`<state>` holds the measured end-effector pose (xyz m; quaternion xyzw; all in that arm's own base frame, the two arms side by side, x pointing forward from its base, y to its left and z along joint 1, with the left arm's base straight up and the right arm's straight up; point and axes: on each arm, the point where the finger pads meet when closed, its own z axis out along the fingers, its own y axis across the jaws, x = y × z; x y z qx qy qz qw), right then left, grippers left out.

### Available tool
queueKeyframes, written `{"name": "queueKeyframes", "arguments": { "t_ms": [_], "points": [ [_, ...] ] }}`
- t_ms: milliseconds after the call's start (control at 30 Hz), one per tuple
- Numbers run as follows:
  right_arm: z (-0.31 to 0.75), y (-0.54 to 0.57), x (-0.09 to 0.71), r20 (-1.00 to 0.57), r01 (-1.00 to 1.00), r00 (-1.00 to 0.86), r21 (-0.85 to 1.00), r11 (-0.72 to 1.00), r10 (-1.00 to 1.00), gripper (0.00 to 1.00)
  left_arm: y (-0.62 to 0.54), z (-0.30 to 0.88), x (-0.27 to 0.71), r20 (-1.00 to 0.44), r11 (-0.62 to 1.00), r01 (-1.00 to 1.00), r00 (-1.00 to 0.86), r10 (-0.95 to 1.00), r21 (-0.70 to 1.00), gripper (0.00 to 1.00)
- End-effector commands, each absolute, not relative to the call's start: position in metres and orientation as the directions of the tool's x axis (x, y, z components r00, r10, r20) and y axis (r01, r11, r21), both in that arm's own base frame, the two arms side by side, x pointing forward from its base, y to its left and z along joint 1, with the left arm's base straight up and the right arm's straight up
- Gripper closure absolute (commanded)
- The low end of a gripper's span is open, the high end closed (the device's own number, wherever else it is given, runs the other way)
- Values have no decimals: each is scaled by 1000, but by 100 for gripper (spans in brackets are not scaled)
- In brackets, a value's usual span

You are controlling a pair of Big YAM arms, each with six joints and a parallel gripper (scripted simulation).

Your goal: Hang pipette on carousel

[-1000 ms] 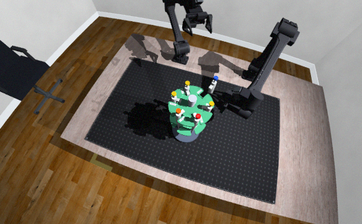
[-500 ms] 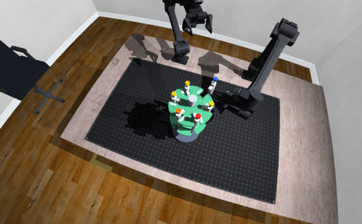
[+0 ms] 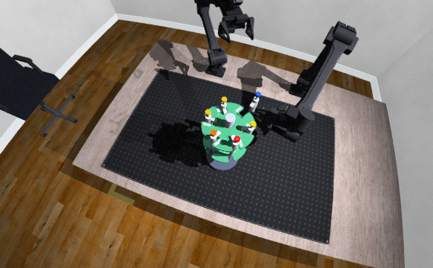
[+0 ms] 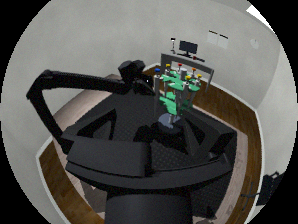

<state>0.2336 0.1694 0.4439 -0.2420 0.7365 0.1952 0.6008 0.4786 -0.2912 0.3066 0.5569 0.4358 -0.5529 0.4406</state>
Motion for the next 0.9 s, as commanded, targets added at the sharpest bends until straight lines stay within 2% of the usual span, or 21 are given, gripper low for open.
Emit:
{"name": "queueKeyframes", "arguments": {
  "t_ms": [0,500,667,867],
  "points": [
    [492,161,232,-992,-573,-103,1,820,-70,0,-280,336,467,-998,-214,974,69,-15,70,86],
    [492,161,232,-992,-573,-103,1,820,-70,0,-266,334,440,-998,-199,978,67,-14,68,86],
    [492,161,232,-992,-573,-103,1,820,-70,0,-265,336,439,-988,-196,968,154,-32,158,86],
    [492,161,232,-992,-573,-103,1,820,-70,0,-274,339,436,-985,-208,963,170,-38,174,86]
  ]
}}
